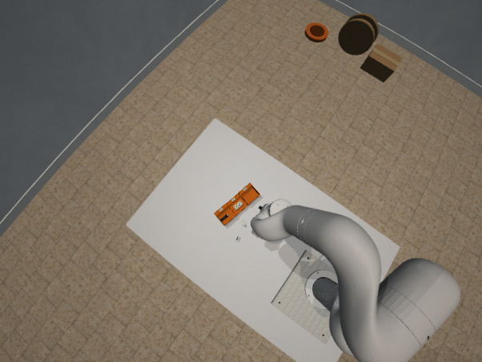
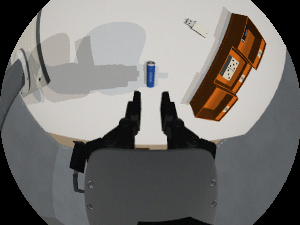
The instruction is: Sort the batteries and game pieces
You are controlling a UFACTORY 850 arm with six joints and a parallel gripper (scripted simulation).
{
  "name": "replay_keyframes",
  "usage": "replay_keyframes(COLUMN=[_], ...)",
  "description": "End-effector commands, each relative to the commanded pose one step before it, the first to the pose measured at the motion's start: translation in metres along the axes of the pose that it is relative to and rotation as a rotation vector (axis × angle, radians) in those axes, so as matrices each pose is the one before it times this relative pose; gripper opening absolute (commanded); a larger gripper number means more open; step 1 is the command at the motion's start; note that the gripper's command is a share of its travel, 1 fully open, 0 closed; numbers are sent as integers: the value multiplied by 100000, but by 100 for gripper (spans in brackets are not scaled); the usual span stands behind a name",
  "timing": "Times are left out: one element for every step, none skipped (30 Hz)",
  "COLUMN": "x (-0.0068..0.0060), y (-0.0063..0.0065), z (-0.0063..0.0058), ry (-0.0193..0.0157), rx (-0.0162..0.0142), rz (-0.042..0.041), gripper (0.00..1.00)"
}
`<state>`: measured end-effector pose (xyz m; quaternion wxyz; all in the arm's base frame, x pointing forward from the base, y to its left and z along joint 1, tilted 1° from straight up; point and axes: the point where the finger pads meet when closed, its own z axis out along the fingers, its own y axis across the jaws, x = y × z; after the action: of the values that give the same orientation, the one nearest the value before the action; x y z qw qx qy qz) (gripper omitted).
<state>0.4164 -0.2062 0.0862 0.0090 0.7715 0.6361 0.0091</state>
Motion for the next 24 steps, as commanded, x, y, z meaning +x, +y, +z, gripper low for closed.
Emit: replay_keyframes(x=[-21,2,0,-1,0,6,1,2,0,0,-1,-2,-1,0,1,0,0,0,-1,-1,-1,0,-1,-1], y=[80,3,1,-1,0,7,0,-4,0,0,3,7,3,-1,-2,-1,1,2,3,3,3,3,3,2], z=[-59,0,0,0,0,400,400,400,0,0,401,400,400,400,400,400,400,400,400,400,400,400,220,1], ry=[-44,-1,0,0,0,-3,0,0,0,0,0,0,-1,-1,-1,-1,-1,-1,-1,-1,-2,-2,0,3], rx=[-167,0,-1,1,0,2,1,1,0,0,1,1,1,1,1,1,1,1,1,1,1,1,0,-1], rz=[0,-3,-1,2,0,-3,0,0,0,0,0,0,0,0,0,0,0,0,0,0,0,0,0,0], gripper=[28,28,28,28,28,28,28,28,28,28,28,28,28,28,28,28,28,28,28,28,28,28,28,28])
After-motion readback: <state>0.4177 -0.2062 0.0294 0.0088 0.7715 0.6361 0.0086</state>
